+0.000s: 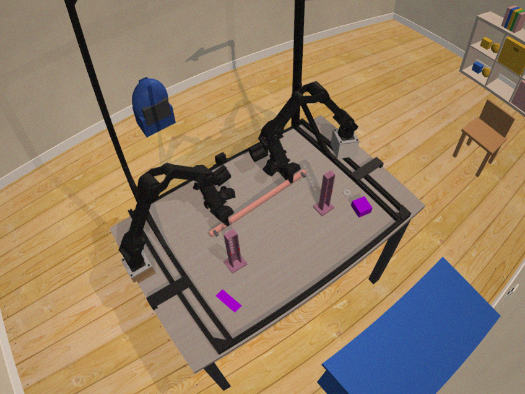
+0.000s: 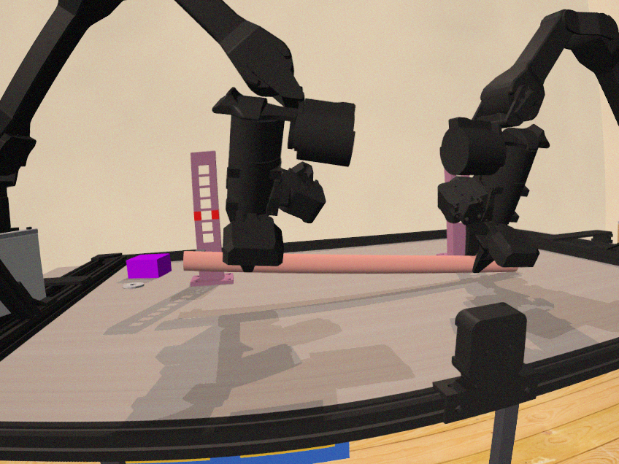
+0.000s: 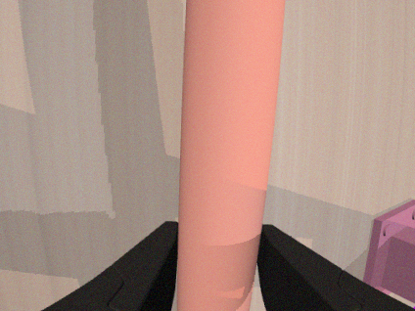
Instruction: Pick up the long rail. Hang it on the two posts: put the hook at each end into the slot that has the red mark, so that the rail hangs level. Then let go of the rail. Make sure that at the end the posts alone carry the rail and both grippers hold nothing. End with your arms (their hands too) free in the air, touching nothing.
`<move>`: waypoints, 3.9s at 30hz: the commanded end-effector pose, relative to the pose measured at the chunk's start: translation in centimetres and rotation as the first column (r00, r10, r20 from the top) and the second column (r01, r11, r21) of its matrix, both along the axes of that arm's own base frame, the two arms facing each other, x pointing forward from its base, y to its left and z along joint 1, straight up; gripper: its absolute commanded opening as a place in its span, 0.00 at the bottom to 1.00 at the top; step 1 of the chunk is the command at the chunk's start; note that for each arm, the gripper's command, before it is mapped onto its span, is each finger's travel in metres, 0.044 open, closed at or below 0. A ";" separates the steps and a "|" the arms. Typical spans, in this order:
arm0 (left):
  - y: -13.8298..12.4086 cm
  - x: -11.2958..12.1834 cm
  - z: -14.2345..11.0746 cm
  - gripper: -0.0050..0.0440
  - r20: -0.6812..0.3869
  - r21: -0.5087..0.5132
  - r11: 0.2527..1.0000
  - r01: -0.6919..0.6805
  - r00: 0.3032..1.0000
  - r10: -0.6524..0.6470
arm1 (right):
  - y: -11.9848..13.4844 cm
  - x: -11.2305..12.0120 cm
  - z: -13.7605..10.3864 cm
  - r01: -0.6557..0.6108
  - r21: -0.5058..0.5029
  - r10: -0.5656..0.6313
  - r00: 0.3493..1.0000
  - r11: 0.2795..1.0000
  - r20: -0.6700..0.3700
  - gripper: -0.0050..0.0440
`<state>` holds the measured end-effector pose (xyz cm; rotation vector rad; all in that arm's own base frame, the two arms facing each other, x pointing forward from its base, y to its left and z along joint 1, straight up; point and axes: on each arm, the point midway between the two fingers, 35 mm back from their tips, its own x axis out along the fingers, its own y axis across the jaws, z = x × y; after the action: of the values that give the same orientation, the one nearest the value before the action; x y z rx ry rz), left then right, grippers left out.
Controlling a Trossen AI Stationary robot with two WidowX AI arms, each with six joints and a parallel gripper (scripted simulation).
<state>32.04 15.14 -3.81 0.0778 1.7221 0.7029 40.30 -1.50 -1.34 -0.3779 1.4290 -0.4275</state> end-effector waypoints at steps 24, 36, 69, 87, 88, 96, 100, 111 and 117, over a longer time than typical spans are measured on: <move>0.1 0.0 0.1 0.10 0.001 0.007 1.000 0.001 1.000 -0.001 | -0.2 0.0 -0.3 -0.003 -0.005 0.003 1.000 1.000 -0.006 0.10; 0.1 0.1 0.3 0.10 0.039 0.021 1.000 0.000 0.999 -0.001 | -0.1 -0.1 1.4 -0.001 -0.003 0.001 0.999 1.000 -0.046 0.10; 0.1 0.2 0.6 0.10 0.068 0.077 0.997 -0.004 0.998 -0.001 | 0.0 -0.4 3.9 0.004 -0.036 -0.008 0.993 0.999 -0.115 0.10; 0.1 0.2 0.6 0.10 0.064 0.084 0.996 -0.004 0.998 -0.001 | 0.1 -0.4 3.9 0.005 -0.043 -0.010 0.993 0.999 -0.118 0.10; 0.1 0.2 0.6 0.10 0.064 0.084 0.996 -0.004 0.998 -0.001 | 0.1 -0.4 3.9 0.005 -0.043 -0.010 0.993 0.999 -0.118 0.10; 0.1 0.2 0.6 0.10 0.064 0.084 0.996 -0.004 0.998 -0.001 | 0.1 -0.4 3.9 0.005 -0.043 -0.010 0.993 0.999 -0.118 0.10; 0.4 0.1 0.6 0.10 0.064 0.084 0.996 -0.004 0.998 -0.001 | -0.2 -0.4 3.9 0.005 -0.043 -0.010 0.993 0.999 -0.118 0.10; 4.3 -1.6 0.6 0.10 0.065 0.081 0.997 -0.005 0.998 -0.001 | -4.5 -0.3 3.9 0.005 -0.040 -0.010 0.993 0.999 -0.118 0.10; 7.1 -2.8 0.6 0.10 0.064 0.083 0.997 -0.005 0.998 -0.001 | -7.6 -0.3 3.9 0.005 -0.042 -0.010 0.993 0.999 -0.118 0.10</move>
<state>29.89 20.41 -3.78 0.0975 1.6401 0.7614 40.03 -7.13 1.97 -0.4291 1.5469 -0.4444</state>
